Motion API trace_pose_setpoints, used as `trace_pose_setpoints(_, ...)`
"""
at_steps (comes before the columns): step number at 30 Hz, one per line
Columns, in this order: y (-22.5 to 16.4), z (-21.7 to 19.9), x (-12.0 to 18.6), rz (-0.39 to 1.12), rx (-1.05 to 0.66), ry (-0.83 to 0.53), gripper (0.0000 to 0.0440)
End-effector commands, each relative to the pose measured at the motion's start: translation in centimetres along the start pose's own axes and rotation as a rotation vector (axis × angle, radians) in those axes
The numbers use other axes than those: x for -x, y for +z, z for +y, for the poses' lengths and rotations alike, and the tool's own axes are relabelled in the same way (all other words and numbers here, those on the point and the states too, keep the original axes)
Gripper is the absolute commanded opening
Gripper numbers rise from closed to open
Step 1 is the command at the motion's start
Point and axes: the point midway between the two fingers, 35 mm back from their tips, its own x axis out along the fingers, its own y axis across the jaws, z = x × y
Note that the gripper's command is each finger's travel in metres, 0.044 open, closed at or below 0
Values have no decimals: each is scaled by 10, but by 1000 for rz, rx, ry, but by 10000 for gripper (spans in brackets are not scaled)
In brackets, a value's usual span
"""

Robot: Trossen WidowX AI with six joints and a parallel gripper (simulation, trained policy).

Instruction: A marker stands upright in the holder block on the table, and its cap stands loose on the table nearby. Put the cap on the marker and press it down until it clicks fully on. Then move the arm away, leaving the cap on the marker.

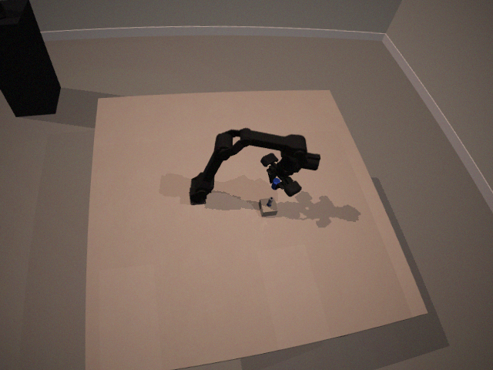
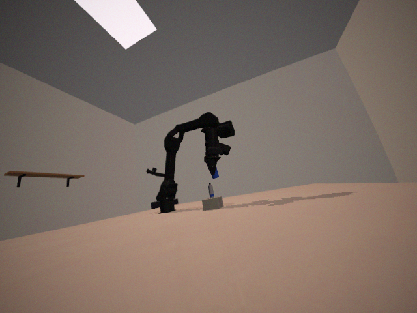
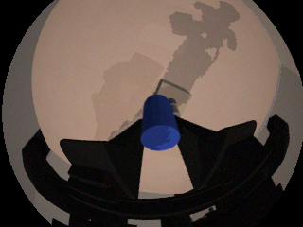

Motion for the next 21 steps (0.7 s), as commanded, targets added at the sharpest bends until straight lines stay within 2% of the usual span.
trace_pose_setpoints(1, -13, -9, 2, -5, -20, 1, 0)
trace_pose_setpoints(11, -29, -22, -1, -9, -61, 12, 0)
trace_pose_setpoints(21, -30, -26, -20, -4, -71, 36, 0)
